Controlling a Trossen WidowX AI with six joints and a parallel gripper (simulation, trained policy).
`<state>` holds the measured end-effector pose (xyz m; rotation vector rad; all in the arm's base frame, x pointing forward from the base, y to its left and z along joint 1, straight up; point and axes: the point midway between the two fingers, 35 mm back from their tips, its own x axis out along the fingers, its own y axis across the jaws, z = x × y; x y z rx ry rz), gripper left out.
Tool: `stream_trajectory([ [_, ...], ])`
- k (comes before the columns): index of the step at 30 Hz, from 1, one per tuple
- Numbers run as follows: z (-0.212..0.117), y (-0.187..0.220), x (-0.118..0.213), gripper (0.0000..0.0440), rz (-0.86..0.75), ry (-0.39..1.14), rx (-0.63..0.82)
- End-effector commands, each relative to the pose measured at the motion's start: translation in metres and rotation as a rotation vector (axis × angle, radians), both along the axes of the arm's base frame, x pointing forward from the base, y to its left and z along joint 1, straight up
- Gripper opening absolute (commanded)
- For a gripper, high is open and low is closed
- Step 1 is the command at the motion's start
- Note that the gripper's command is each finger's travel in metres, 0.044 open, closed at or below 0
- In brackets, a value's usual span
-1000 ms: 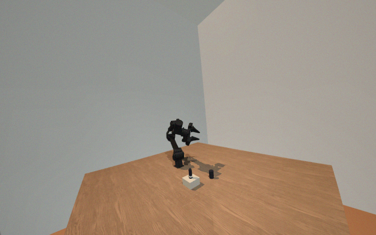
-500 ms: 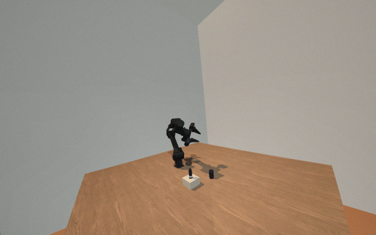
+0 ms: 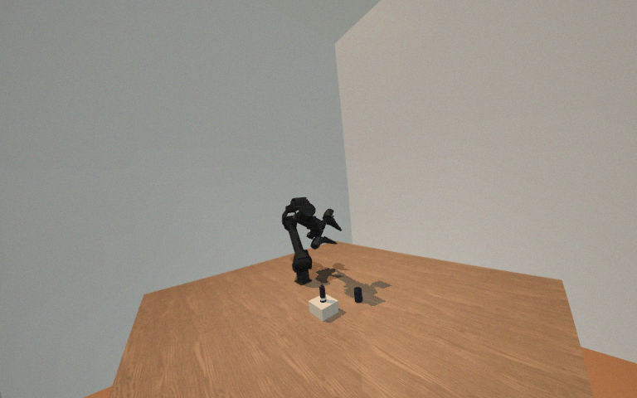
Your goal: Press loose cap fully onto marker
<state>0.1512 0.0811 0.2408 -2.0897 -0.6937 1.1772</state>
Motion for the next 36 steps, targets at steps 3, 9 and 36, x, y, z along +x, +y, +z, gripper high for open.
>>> stream_trajectory([
  [3, -0.001, -0.005, 0.007, 0.032, -0.007, 0.043, -0.027],
  [9, -0.005, -0.011, 0.015, 0.032, -0.015, 0.1, -0.05],
  [36, -0.027, -0.037, 0.056, 0.0319, -0.027, 0.32, -0.181],
])
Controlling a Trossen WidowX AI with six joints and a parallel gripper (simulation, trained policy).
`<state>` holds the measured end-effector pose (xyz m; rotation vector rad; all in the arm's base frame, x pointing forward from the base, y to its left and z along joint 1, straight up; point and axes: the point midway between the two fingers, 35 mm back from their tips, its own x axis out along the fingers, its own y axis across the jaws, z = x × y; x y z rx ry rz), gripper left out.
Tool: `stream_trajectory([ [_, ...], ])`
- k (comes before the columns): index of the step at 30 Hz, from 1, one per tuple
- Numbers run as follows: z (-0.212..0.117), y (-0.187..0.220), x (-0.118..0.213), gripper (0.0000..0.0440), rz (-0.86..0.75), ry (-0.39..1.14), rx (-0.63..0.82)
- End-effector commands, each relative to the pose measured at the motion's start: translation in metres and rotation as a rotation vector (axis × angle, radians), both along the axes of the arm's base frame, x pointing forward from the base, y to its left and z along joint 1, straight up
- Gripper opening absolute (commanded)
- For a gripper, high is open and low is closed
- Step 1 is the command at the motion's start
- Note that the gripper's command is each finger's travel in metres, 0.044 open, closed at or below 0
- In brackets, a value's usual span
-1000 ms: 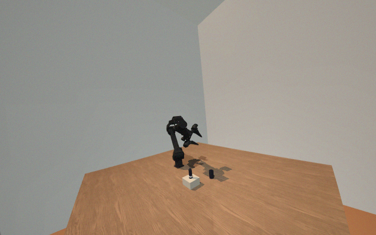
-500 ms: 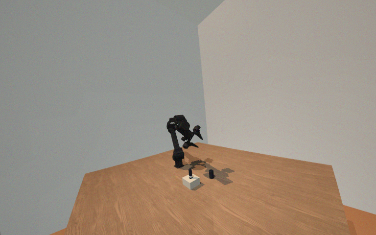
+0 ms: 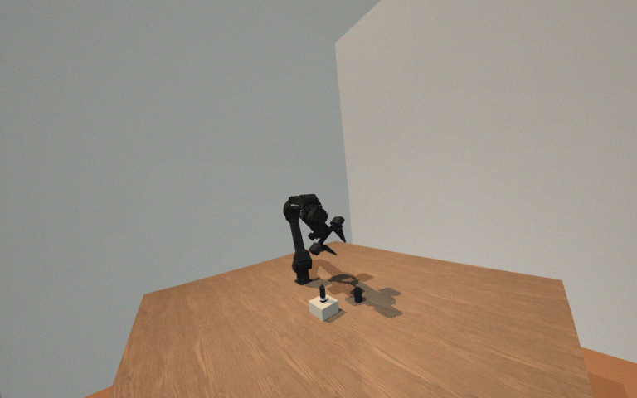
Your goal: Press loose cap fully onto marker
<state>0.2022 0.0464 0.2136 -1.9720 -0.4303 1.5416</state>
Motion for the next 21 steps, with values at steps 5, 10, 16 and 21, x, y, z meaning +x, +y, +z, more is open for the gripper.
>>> stream_trajectory([
  [5, -0.004, -0.008, 0.013, 0.0319, 0.01, 0.042, -0.046],
  [10, -0.009, -0.012, 0.022, 0.0319, 0.015, 0.074, -0.073],
  [16, -0.016, -0.018, 0.032, 0.0319, 0.021, 0.109, -0.108],
  [21, -0.021, -0.022, 0.041, 0.0319, 0.028, 0.136, -0.137],
])
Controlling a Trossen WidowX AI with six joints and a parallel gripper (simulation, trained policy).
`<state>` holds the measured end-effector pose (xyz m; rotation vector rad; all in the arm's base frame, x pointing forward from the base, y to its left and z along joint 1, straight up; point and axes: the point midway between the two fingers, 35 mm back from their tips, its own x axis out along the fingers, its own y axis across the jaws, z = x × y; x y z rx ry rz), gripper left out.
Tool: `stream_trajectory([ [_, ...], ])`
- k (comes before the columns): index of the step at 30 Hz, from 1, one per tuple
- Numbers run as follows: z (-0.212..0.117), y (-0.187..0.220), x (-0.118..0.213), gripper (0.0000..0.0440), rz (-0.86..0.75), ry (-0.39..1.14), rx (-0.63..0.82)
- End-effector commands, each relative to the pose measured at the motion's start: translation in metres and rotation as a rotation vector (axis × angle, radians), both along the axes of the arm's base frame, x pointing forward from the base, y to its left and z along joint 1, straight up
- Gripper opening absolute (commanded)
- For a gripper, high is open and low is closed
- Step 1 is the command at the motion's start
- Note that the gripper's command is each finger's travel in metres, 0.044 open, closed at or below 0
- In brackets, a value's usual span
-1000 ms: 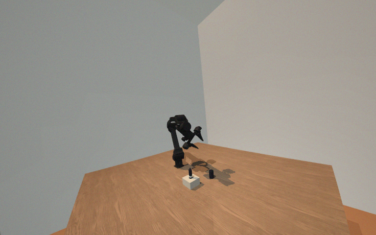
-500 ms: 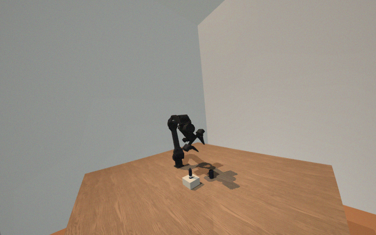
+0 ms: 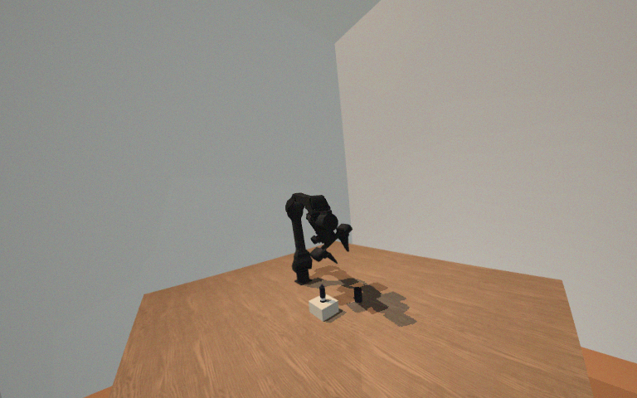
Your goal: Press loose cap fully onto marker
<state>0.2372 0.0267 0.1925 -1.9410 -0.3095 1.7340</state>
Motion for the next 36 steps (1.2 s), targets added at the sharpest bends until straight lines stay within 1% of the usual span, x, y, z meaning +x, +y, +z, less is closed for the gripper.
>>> stream_trajectory([
  [1, -0.001, -0.003, 0.008, 0.0319, 0.013, 0.007, -0.025],
  [36, -0.038, -0.024, 0.065, 0.0317, 0.088, 0.12, -0.235],
])
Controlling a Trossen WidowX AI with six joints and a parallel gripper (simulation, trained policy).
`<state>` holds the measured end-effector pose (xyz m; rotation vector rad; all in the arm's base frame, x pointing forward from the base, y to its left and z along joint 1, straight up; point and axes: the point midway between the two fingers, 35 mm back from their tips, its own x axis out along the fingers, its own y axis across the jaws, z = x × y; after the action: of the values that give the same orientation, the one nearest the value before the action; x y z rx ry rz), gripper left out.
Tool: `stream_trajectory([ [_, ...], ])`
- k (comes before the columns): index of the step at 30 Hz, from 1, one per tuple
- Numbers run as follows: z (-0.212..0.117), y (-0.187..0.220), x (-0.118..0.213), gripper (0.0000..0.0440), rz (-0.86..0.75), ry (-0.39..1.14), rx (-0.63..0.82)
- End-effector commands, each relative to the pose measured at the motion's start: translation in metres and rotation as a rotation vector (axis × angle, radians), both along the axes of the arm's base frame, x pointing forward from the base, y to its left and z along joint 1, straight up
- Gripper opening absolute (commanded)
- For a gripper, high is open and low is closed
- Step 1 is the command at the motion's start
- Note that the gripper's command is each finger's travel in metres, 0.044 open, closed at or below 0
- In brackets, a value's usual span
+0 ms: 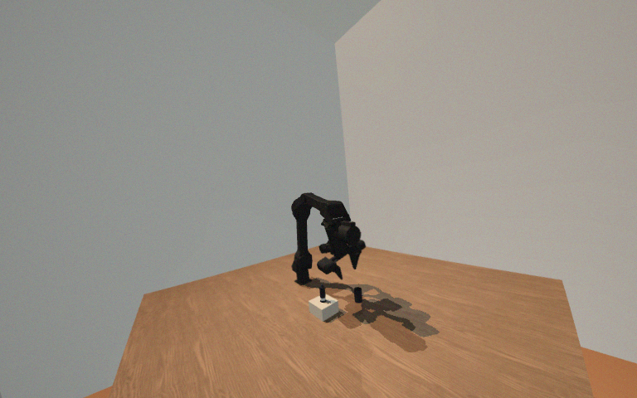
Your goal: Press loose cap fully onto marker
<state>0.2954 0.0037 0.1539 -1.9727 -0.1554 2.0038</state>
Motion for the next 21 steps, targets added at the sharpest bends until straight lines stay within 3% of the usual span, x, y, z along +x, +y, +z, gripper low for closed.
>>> stream_trajectory([
  [1, -0.001, -0.001, 0.008, 0.0317, 0.018, -0.008, -0.024],
  [21, -0.024, 0.003, 0.027, 0.0317, 0.094, 0.036, -0.13],
])
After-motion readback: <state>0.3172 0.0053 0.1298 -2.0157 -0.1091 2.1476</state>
